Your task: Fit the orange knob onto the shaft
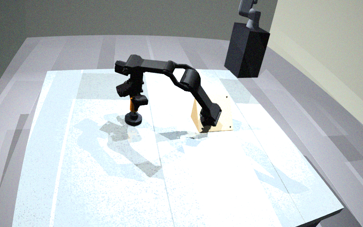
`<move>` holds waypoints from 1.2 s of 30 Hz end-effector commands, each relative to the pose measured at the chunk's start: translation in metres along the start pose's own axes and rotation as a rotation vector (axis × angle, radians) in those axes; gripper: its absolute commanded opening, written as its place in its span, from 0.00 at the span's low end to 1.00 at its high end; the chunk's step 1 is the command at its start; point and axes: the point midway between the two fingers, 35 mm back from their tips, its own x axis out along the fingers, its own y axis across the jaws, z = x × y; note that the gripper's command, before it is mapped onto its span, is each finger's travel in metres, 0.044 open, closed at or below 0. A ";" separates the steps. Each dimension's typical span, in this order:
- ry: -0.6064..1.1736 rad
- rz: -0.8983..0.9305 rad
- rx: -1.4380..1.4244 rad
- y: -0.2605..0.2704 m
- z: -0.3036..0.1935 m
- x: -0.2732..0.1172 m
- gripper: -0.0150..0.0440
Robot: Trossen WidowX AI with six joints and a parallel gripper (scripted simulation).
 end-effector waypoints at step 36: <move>-0.003 -0.001 -0.019 -0.001 0.000 0.002 0.25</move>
